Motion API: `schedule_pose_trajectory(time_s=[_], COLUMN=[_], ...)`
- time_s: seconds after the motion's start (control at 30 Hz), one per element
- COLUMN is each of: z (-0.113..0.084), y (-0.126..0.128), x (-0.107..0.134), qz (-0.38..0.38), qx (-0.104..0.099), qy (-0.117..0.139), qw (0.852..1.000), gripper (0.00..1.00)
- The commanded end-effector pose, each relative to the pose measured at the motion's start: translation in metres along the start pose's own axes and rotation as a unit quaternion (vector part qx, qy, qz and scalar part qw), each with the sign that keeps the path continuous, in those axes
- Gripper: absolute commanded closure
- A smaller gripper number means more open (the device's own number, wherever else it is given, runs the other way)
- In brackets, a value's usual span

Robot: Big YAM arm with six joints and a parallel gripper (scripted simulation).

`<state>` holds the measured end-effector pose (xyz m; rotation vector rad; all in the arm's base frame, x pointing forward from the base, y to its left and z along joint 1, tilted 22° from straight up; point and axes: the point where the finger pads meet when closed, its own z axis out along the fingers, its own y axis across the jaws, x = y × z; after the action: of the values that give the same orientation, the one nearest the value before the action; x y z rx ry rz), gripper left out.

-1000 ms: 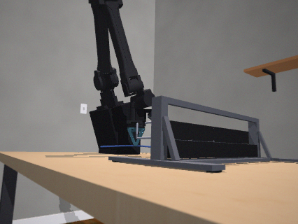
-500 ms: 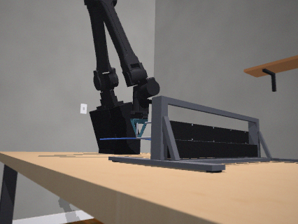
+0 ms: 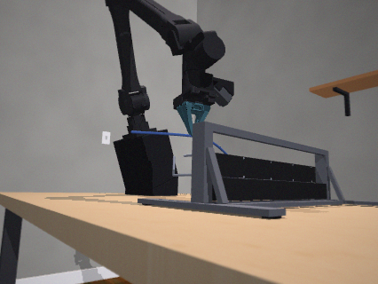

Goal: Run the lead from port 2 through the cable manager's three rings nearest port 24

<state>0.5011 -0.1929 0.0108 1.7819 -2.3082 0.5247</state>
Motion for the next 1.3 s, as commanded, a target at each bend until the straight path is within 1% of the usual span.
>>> schedule_pose_trajectory(time_s=[0.0,0.1,0.2,0.23,0.3,0.33,0.37,0.4,0.5,1.27], z=[-0.013,-0.019,-0.021,-0.031,-0.031,-0.044,-0.044,-0.044,-0.035,-0.035], y=[-0.046,-0.062,-0.066,-0.070,-0.070,-0.073,-0.076,-0.077,-0.074,-0.074], x=[0.017,0.022,0.025,0.029,0.029,0.034,0.034,0.034,0.030,0.030], qz=[-0.093,-0.115,-0.121,-0.117,-0.117,-0.113,-0.111,-0.111,-0.114,-0.112], qx=[-0.009,-0.008,-0.009,0.000,0.000,0.012,0.017,0.018,0.010,0.010], qy=[-0.005,-0.005,-0.002,-0.001,-0.001,0.002,0.003,0.003,0.001,0.001], qw=[0.996,0.993,0.993,0.993,0.993,0.994,0.994,0.994,0.993,0.994], gripper=[1.00,1.00,1.00,1.00,1.00,1.00,1.00,1.00,1.00,1.00])
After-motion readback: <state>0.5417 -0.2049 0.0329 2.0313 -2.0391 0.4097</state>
